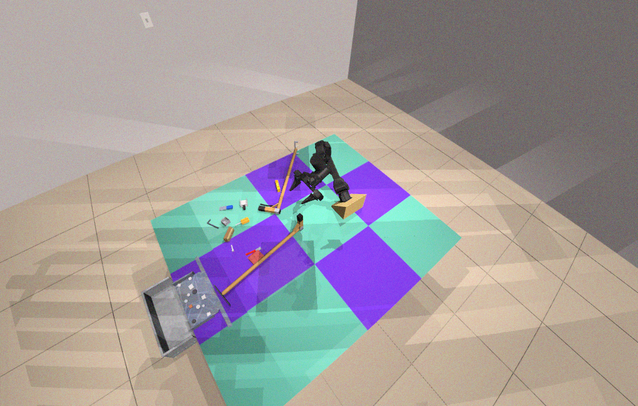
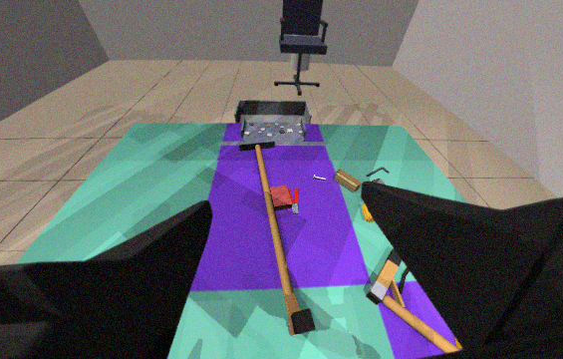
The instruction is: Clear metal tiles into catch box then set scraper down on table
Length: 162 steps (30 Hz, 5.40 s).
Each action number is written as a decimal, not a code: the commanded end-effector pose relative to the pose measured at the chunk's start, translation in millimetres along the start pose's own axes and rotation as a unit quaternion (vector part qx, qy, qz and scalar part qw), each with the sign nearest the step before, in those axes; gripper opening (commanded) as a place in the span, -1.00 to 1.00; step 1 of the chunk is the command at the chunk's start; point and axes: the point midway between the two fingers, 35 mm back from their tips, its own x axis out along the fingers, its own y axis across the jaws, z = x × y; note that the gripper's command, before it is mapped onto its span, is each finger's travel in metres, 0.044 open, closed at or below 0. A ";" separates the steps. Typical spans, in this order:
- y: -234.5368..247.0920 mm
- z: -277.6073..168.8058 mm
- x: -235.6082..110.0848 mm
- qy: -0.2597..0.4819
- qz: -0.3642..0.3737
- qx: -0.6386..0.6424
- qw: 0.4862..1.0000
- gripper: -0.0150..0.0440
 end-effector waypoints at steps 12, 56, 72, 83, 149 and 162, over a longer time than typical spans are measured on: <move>-13.2 -7.2 -55.1 -0.064 -0.001 0.019 0.998 1.00; -27.4 -27.3 -106.1 -0.129 0.005 0.051 0.990 1.00; -21.6 -18.9 -78.0 -0.095 -0.003 0.035 0.995 1.00; -14.5 -13.3 -34.3 -0.043 -0.011 0.017 0.999 1.00; 20.4 -95.6 218.7 0.264 0.025 -0.016 0.964 1.00; 24.3 -141.3 261.2 0.330 0.039 -0.007 0.943 1.00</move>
